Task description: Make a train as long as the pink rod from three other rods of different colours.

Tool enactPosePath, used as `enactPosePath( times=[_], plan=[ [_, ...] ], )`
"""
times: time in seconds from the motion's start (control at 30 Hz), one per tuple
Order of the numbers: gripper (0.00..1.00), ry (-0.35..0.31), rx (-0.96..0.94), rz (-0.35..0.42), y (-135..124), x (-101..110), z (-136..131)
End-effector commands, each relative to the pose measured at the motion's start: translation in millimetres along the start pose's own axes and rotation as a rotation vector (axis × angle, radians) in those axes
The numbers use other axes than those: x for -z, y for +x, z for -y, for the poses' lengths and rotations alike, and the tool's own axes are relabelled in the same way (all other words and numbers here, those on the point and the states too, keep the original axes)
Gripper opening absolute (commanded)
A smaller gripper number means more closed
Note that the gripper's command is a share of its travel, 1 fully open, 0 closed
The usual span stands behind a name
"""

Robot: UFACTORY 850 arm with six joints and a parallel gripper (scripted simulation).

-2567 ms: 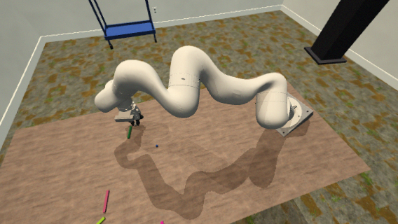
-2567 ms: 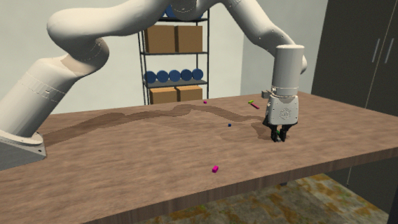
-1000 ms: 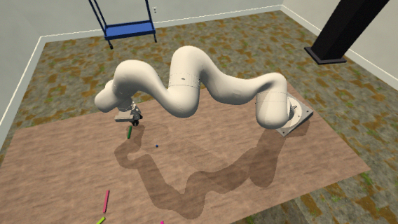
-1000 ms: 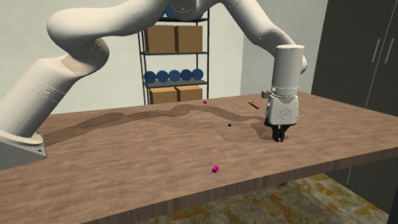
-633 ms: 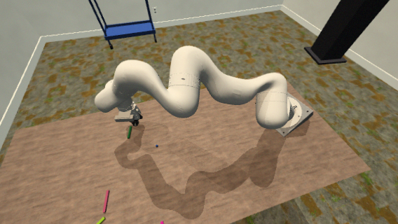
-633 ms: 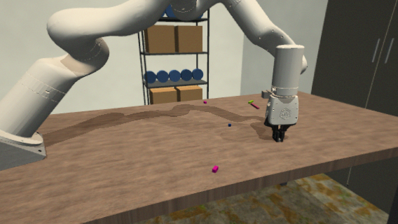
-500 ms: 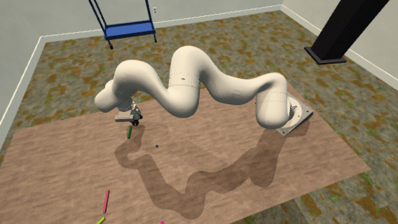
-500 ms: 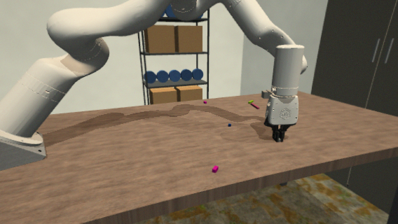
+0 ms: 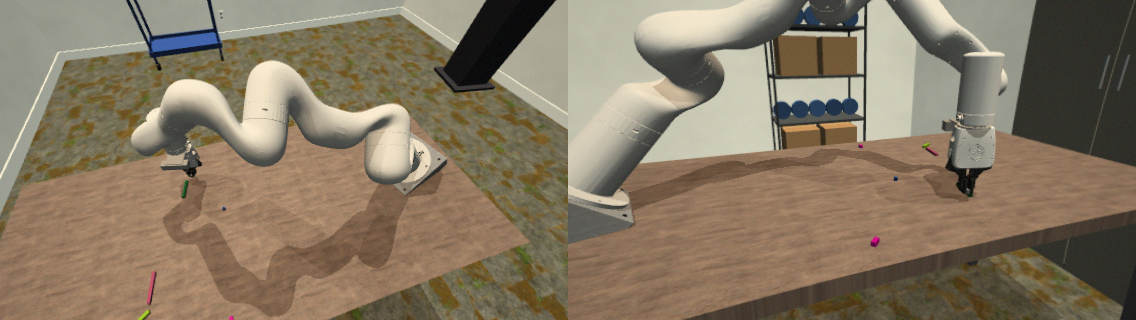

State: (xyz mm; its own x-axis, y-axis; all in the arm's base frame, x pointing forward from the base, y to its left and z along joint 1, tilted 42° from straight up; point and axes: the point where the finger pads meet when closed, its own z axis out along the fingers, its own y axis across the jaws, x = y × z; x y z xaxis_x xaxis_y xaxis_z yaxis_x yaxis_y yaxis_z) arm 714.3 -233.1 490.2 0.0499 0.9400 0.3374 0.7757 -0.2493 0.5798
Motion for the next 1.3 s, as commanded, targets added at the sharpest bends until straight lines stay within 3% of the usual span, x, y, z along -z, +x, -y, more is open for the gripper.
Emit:
enactPosePath(
  times=[0.0,0.37,0.9,1.27],
  plan=[
    [0.04,-0.003,0.001,0.001,0.2,25.5,-0.9],
    [0.04,-0.003,0.001,0.001,0.2,74.2,-0.8],
    [0.04,-0.002,0.019,0.001,1.7,75.7,-0.2],
    [0.04,-0.001,0.296,0.002,24.6,74.6,9.4]
  ],
)
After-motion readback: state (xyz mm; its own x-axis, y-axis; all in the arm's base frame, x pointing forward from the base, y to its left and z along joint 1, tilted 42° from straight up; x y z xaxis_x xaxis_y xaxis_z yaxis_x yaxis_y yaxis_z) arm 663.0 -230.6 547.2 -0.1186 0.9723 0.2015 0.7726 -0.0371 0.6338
